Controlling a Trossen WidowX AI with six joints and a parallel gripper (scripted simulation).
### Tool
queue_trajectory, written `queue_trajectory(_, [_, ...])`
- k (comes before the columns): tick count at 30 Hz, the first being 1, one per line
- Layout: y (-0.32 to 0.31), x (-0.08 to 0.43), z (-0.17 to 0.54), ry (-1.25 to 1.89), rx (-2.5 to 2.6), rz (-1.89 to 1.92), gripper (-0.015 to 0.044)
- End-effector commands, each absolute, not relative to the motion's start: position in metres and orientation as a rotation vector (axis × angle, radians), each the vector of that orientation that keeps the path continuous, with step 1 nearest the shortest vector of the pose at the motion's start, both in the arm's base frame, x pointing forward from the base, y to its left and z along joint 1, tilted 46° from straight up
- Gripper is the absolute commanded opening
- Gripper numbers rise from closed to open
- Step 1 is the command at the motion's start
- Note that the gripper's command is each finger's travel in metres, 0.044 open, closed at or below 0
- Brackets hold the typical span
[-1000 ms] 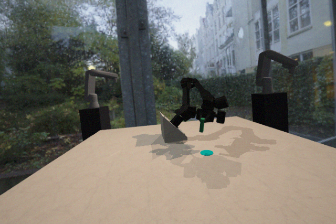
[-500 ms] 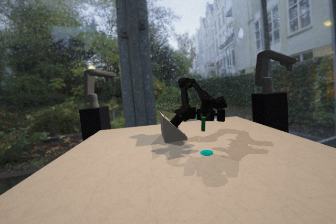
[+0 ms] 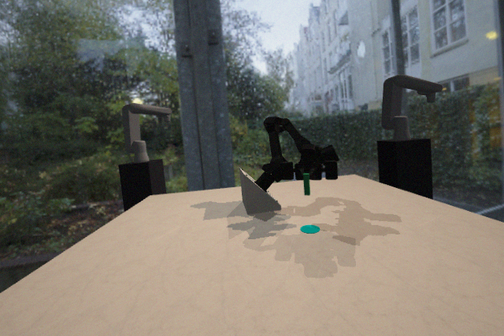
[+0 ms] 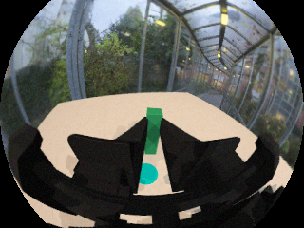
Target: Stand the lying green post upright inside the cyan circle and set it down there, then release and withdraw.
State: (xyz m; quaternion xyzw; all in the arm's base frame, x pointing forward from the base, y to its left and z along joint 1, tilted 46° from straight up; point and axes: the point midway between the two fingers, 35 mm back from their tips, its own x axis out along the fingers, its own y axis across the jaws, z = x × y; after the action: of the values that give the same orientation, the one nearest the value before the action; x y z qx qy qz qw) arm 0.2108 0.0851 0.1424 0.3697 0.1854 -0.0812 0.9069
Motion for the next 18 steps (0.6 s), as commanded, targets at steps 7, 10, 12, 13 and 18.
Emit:
queue_trajectory(7, [0.0836, 0.2105, 0.1437, 0.367, 0.779, -0.171, 0.0022])
queue_trajectory(10, [0.0836, 0.2105, 0.1437, 0.367, 0.779, -0.171, 0.0022])
queue_trajectory(12, [0.0836, 0.2105, 0.1437, 0.367, 0.779, -0.171, 0.0022])
queue_trajectory(13, [0.0836, 0.2105, 0.1437, 0.367, 0.779, -0.171, 0.0022])
queue_trajectory(18, [0.0883, 0.2108, 0.1398, 0.372, 0.78, -0.174, 0.0022])
